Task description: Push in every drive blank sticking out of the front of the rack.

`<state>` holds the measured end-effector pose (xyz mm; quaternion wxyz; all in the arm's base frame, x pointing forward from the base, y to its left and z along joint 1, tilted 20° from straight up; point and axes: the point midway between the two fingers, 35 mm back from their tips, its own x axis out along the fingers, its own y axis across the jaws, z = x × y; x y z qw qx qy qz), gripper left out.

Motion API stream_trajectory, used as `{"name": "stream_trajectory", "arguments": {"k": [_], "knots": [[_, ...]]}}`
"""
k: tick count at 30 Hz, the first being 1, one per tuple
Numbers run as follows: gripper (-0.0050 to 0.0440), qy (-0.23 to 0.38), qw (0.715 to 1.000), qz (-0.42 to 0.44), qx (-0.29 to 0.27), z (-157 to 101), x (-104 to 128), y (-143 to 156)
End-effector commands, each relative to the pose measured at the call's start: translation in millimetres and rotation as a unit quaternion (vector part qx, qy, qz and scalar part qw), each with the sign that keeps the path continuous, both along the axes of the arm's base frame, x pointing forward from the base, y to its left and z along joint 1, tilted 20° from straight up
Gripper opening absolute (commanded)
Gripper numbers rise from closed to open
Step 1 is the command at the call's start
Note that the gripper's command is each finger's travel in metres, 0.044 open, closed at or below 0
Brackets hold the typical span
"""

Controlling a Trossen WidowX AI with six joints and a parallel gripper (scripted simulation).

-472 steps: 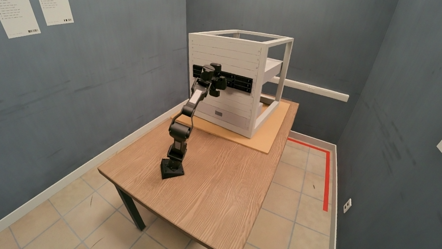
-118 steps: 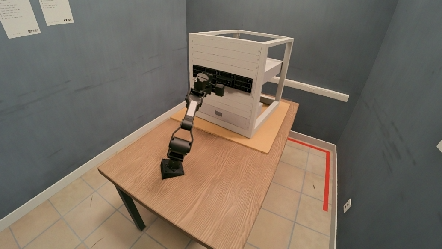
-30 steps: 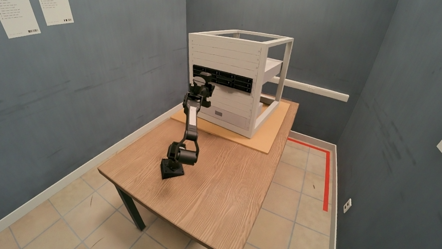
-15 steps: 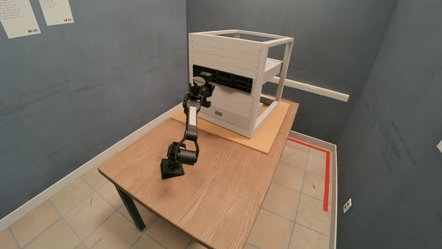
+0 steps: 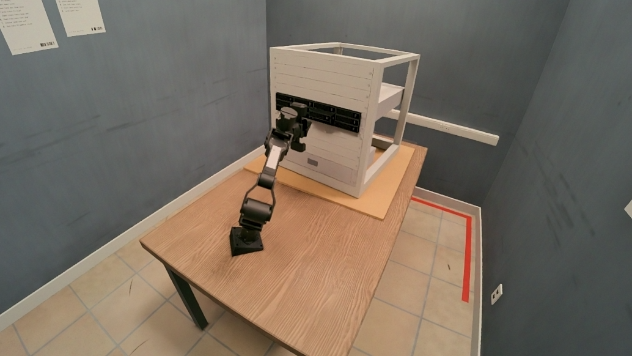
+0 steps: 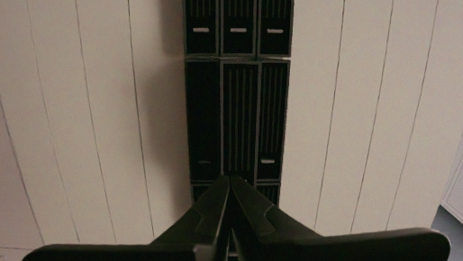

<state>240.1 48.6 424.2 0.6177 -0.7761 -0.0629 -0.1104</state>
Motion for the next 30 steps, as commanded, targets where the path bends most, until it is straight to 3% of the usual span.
{"name": "stream_trajectory", "arguments": {"k": [1,8,16,30], "knots": [[-0.0050,-0.011,1.000,0.005,0.006,15,11,-1],[-0.0050,-0.011,1.000,0.005,0.006,15,13,-2],[-0.0050,-0.011,1.000,0.005,0.006,25,47,-3],[-0.0050,-0.011,1.000,0.005,0.006,25,48,-3]]}}
